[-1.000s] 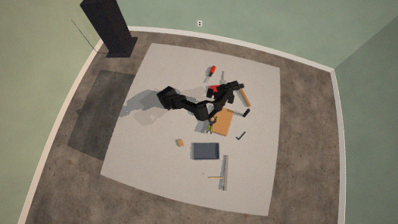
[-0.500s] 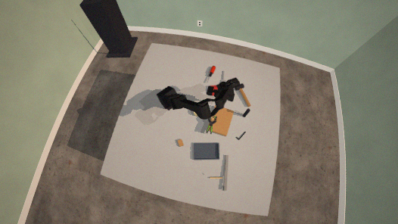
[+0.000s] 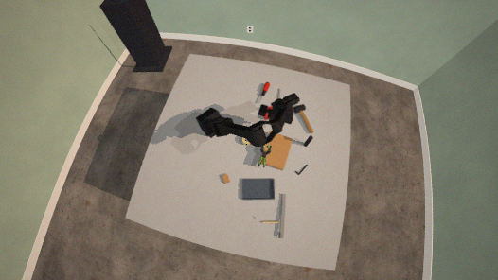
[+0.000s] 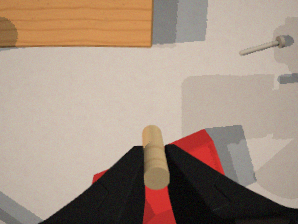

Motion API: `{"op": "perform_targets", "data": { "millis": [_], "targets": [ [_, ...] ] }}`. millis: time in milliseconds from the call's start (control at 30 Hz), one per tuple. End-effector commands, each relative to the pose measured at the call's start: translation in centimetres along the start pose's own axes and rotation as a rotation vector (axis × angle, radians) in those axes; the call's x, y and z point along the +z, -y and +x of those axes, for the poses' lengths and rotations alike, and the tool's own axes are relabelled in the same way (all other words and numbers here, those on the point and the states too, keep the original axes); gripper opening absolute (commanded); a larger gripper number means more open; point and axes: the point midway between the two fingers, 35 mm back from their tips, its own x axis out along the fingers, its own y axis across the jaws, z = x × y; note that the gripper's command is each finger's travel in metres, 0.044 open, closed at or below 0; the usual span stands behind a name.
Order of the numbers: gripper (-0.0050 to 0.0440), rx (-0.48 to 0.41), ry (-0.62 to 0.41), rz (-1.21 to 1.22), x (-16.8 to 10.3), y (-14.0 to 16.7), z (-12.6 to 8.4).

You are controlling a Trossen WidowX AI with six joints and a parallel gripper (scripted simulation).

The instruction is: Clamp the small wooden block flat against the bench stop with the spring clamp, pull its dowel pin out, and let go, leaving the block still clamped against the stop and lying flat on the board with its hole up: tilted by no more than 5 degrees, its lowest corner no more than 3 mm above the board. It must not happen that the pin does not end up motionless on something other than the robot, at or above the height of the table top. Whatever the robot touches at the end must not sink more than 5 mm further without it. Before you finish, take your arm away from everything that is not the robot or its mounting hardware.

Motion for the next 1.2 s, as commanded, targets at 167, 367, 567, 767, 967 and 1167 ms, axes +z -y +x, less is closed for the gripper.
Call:
{"op": "perform_targets", "data": {
  "millis": [167,367,567,767,967,1167],
  "targets": [
    [0.0,0.002,0.008,0.006,-1.2,0.3,-0.1],
    [0.0,0.004,0.009,0.01,-1.7,0.4,-0.2],
    [0.0,0.006,0.011,0.015,-2.4,0.7,-0.3],
    [0.0,0.009,0.013,0.021,-3.1,0.9,-0.5],
    [0.0,0.012,0.014,0.025,-3.6,1.1,-0.6],
    [0.0,0.015,0.016,0.03,-4.4,1.4,-0.7]
  ]
}}
